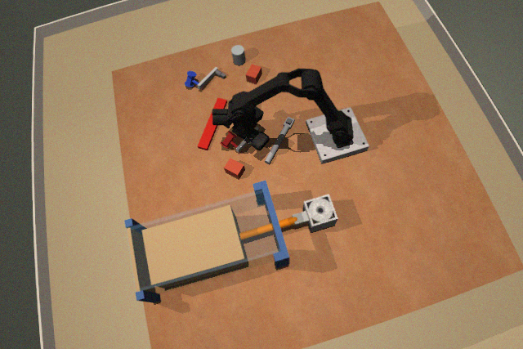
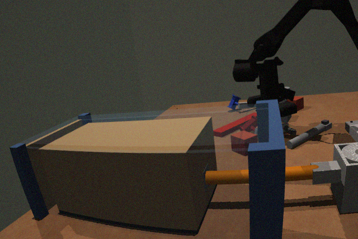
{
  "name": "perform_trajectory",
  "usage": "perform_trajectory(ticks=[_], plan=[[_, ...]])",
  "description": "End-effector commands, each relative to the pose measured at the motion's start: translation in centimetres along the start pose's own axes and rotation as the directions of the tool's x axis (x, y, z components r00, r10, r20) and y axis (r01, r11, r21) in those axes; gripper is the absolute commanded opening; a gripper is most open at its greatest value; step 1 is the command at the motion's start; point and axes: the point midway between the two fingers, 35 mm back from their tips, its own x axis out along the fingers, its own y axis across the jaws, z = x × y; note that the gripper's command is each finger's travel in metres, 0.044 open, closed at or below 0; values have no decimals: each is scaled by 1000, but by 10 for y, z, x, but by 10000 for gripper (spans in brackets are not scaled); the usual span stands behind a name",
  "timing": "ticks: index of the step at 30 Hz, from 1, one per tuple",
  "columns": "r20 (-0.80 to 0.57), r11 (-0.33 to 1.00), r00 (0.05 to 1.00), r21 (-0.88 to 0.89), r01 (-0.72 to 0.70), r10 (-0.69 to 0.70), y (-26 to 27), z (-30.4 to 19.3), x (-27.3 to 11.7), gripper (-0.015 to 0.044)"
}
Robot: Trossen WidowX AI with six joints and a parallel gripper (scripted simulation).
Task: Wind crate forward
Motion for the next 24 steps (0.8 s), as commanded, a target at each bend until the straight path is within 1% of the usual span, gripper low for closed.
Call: perform_trajectory(ticks=[1, 7, 8, 12, 14, 18, 24], plan=[[0, 1000, 1000, 0, 1, -1, 0, 0, 0, 67], [0, 1000, 1000, 0, 1, -1, 0, 0, 0, 27], [0, 1000, 1000, 0, 1, -1, 0, 0, 0, 0], [0, 1000, 1000, 0, 1, -1, 0, 0, 0, 0], [0, 1000, 1000, 0, 1, -1, 1, -1, -7, 0], [-1, 1000, 1000, 0, 2, -2, 7, -6, -44, 0], [-2, 1000, 1000, 0, 6, -6, 6, -4, -129, 0]])
